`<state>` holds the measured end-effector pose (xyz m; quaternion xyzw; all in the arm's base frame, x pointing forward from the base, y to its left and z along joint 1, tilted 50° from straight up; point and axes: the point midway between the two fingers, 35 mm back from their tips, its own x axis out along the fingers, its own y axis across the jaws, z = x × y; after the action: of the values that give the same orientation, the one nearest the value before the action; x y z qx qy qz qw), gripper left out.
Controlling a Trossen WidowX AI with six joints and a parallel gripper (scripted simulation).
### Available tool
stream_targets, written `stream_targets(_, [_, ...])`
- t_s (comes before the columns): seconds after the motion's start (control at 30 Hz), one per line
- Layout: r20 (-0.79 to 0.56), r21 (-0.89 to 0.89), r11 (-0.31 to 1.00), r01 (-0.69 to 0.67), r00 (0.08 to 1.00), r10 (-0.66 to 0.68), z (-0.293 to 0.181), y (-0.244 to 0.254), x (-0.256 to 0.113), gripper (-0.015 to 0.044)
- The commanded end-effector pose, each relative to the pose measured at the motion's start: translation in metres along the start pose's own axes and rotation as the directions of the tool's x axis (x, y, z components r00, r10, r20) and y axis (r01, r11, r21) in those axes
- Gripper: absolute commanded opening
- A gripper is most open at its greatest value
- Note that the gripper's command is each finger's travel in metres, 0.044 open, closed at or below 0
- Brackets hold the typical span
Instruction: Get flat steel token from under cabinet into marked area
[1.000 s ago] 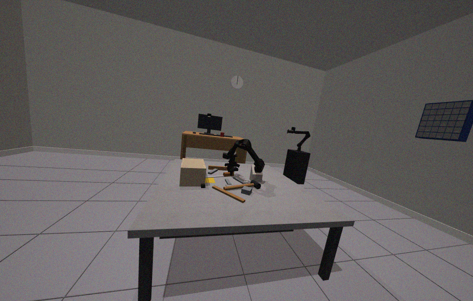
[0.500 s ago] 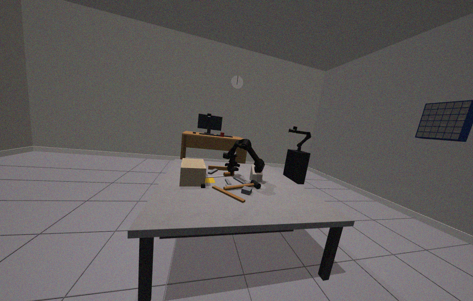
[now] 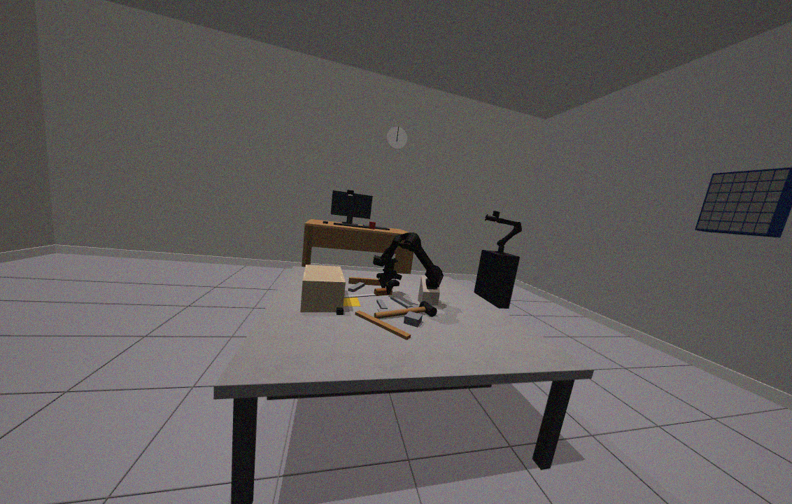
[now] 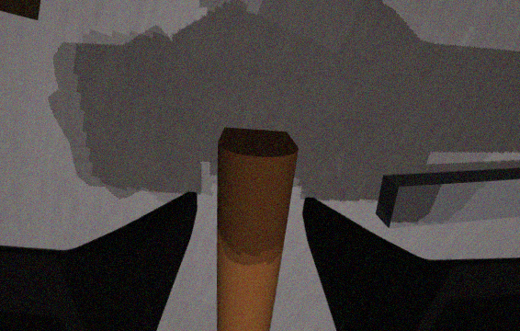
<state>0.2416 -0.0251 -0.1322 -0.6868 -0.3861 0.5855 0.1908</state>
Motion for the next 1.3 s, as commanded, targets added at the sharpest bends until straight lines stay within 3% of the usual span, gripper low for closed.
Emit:
stream_targets(0.0, [-0.002,0.0,1.0,0.001,1.0,-0.001,0.0,0.0,0.0,0.027])
stream_targets(0.27, [-0.002,0.001,1.0,0.001,1.0,-0.001,0.003,0.0,0.004,0.027])
stream_targets(0.4, [-0.002,-0.004,1.0,-0.004,1.0,0.004,0.0,0.001,0.001,0.0165])
stream_targets(0.7, [-0.002,-0.004,1.0,-0.004,1.0,0.004,0.0,0.001,0.001,0.0105])
stream_targets(0.83, [-0.002,-0.004,1.0,-0.004,1.0,0.004,0.0,0.001,0.001,0.0])
stream_targets(1.27, [-0.003,0.001,1.0,-0.001,1.0,0.001,-0.015,0.001,0.001,0.0])
